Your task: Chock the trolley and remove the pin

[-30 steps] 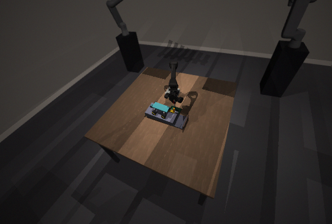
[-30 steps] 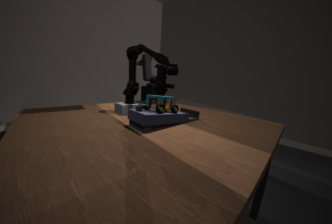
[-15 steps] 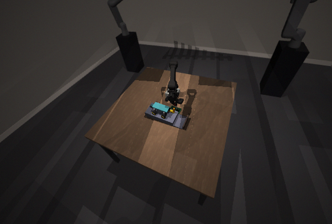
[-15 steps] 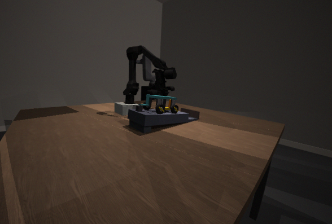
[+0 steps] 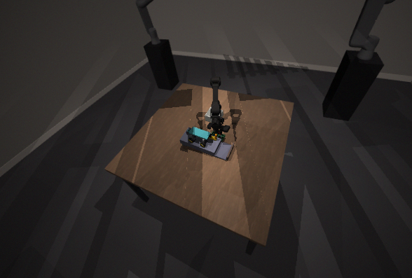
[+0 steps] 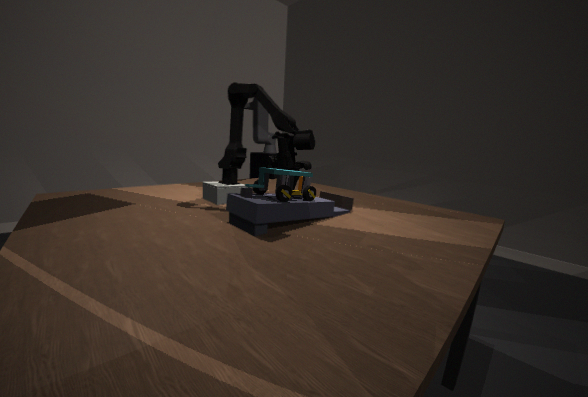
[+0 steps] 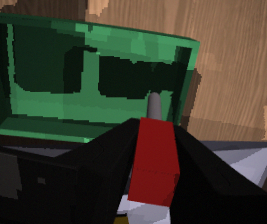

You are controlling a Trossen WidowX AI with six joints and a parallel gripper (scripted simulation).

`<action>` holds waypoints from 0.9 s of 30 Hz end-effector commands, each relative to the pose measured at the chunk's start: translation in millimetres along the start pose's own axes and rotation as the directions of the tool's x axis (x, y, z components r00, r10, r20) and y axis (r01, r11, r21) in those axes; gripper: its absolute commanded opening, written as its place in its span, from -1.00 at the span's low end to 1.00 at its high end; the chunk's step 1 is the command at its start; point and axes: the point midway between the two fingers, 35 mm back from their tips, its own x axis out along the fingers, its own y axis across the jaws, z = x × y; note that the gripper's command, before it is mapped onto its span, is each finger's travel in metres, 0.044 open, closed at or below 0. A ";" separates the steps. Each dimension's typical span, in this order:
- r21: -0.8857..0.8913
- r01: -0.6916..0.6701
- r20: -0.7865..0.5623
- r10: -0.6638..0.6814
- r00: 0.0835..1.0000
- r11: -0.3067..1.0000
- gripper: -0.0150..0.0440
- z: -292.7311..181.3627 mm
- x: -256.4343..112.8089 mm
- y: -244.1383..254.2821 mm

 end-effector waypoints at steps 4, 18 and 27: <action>0.007 0.001 0.011 -0.002 1.000 1.000 0.13 1.1 2.4 2.9; 0.007 0.001 0.010 -0.001 1.000 1.000 0.15 -1.2 2.5 11.5; 0.007 0.000 0.010 0.000 1.000 1.000 0.15 -2.1 3.1 16.6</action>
